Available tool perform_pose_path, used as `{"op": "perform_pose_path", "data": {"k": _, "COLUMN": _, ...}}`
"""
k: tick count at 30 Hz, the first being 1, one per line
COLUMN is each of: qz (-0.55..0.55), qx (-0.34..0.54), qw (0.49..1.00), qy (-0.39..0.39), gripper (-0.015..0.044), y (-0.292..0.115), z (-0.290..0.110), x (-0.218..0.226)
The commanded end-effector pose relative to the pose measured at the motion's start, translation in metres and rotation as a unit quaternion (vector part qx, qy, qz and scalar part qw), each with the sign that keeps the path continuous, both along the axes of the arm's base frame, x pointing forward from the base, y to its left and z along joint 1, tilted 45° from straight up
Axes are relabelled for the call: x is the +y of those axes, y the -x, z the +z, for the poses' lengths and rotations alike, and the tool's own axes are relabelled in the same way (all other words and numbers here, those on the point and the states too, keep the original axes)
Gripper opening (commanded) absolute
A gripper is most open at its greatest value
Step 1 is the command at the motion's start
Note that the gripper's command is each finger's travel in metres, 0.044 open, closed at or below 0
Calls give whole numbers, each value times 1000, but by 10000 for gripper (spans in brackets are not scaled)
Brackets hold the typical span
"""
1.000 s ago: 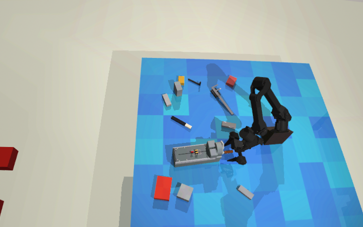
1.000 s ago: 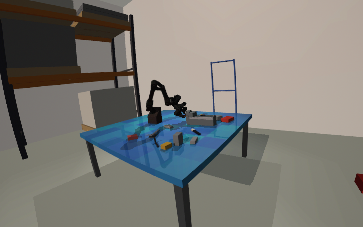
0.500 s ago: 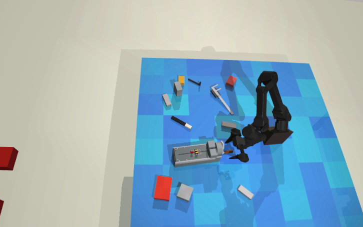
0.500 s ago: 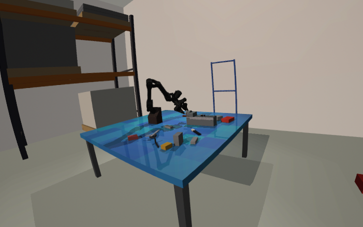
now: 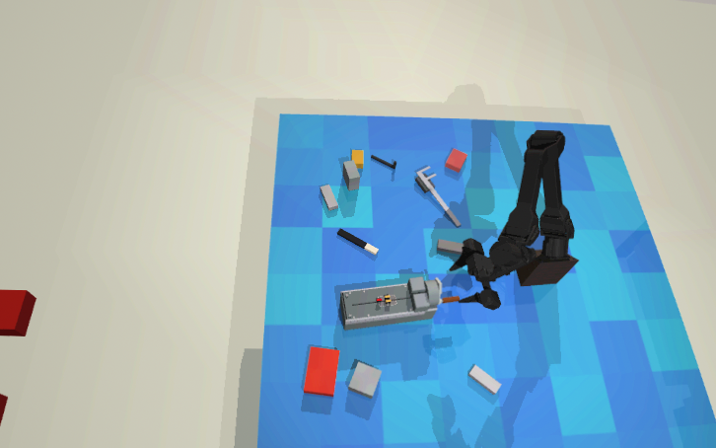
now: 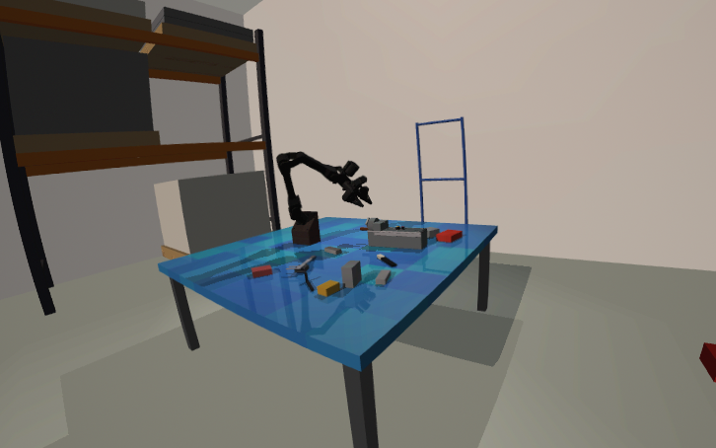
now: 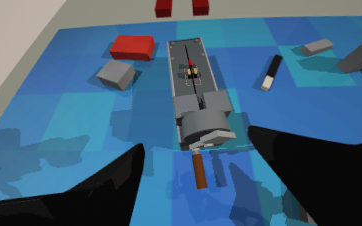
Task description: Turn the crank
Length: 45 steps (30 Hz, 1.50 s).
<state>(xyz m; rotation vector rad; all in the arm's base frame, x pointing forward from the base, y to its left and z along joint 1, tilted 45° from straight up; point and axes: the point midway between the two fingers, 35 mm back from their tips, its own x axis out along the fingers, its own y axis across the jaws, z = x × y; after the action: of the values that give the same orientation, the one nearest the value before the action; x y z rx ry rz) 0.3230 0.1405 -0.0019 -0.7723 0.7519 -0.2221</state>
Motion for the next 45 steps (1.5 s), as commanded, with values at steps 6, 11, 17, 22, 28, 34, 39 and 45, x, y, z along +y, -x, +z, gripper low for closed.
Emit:
{"op": "perform_pose_path", "data": {"k": 6, "qz": -6, "qx": 20, "qw": 1000, "qy": 7, "gripper": 440, "y": -25, "z": 18, "x": 2}}
{"op": "perform_pose_path", "data": {"k": 11, "qz": -2, "qx": 47, "qw": 999, "qy": 14, "gripper": 440, "y": -54, "z": 25, "x": -3}}
{"op": "perform_pose_path", "data": {"k": 17, "qz": 19, "qx": 81, "qw": 996, "qy": 24, "gripper": 440, "y": -87, "z": 34, "x": -6}}
{"op": "perform_pose_path", "data": {"k": 22, "qz": 39, "qx": 106, "qw": 993, "qy": 31, "gripper": 440, "y": -114, "z": 42, "x": -13}}
{"op": "perform_pose_path", "data": {"k": 28, "qz": 45, "qx": 112, "qw": 992, "qy": 33, "gripper": 440, "y": -123, "z": 36, "x": -23}}
{"op": "perform_pose_path", "data": {"k": 34, "qz": 45, "qx": 112, "qw": 992, "qy": 34, "gripper": 440, "y": -124, "z": 8, "x": -52}}
{"op": "perform_pose_path", "data": {"k": 39, "qz": 45, "qx": 112, "qw": 992, "qy": 34, "gripper": 440, "y": -124, "z": 7, "x": -53}}
{"op": "perform_pose_path", "data": {"k": 45, "qz": 45, "qx": 112, "qw": 992, "qy": 34, "gripper": 440, "y": -124, "z": 7, "x": -53}}
